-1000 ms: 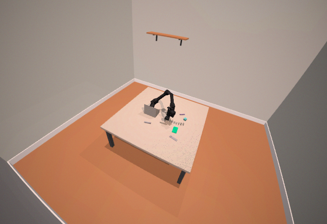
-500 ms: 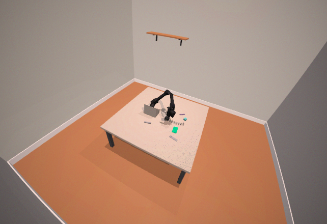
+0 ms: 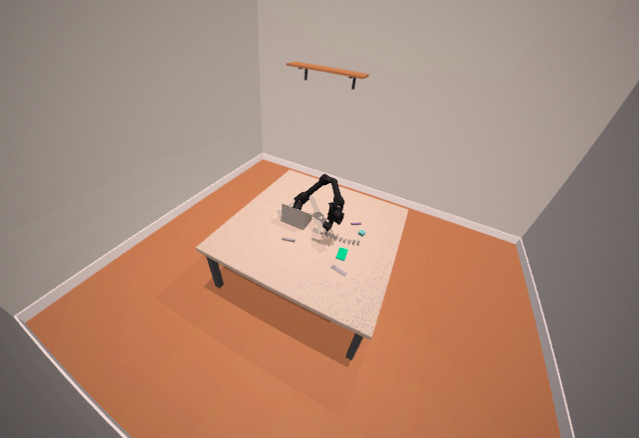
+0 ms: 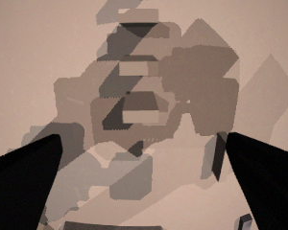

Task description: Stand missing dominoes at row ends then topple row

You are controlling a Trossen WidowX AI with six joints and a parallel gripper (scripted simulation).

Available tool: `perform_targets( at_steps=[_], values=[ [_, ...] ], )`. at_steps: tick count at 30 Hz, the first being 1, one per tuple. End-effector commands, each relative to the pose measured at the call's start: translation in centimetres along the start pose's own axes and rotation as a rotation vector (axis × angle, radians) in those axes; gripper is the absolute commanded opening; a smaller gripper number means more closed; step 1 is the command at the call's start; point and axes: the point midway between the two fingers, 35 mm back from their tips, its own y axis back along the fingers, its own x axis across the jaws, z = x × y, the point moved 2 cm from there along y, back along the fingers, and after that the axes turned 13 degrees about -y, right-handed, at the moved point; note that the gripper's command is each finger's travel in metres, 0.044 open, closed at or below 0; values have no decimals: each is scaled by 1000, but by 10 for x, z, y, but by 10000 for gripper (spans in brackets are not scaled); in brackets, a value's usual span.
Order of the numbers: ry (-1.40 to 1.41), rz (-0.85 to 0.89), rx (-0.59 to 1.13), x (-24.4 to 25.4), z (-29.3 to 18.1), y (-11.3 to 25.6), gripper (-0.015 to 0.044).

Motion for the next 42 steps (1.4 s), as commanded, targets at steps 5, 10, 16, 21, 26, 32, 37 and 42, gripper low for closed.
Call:
perform_targets(
  at_steps=[5, 10, 16, 21, 26, 32, 37, 42],
  values=[
    [10, -9, -10, 0, -7, 66, 440],
    [21, -9, -11, -36, -11, 41, 440],
    [42, -7, -13, -95, -30, -8, 440],
    [42, -7, -13, -96, -30, -9, 440],
    [42, -7, -13, -96, -28, -25, 440],
    [43, -4, -13, -95, -29, -74, 440],
    [43, -4, -13, -97, -28, -75, 440],
    [43, -4, -13, -97, -28, -83, 440]
  ],
)
